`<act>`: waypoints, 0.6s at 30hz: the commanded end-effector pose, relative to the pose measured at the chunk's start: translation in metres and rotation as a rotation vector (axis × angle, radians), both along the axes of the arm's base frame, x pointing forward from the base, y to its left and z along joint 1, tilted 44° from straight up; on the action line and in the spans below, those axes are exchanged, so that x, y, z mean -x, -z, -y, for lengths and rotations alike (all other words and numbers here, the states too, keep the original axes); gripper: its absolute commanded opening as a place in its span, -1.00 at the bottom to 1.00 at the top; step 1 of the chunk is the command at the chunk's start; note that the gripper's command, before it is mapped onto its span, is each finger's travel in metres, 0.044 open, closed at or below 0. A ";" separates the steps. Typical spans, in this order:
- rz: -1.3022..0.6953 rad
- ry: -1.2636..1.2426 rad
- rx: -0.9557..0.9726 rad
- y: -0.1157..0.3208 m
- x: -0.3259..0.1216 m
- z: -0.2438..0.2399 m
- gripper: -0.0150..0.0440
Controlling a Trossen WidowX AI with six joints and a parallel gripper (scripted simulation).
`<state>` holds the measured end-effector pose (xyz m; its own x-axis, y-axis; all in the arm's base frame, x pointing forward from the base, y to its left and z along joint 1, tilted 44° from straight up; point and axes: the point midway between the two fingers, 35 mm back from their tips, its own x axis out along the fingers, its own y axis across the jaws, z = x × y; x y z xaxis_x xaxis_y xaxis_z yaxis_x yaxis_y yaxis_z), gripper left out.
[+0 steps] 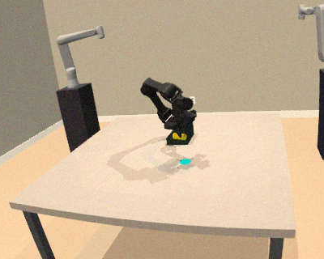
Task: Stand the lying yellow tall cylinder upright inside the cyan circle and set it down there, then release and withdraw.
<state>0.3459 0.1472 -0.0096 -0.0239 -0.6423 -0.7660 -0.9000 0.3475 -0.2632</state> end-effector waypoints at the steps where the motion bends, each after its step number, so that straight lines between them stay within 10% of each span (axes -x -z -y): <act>1: -0.010 0.008 -0.024 0.003 0.002 0.002 -0.14; 18: -0.014 0.039 -0.148 0.014 0.002 0.006 -0.14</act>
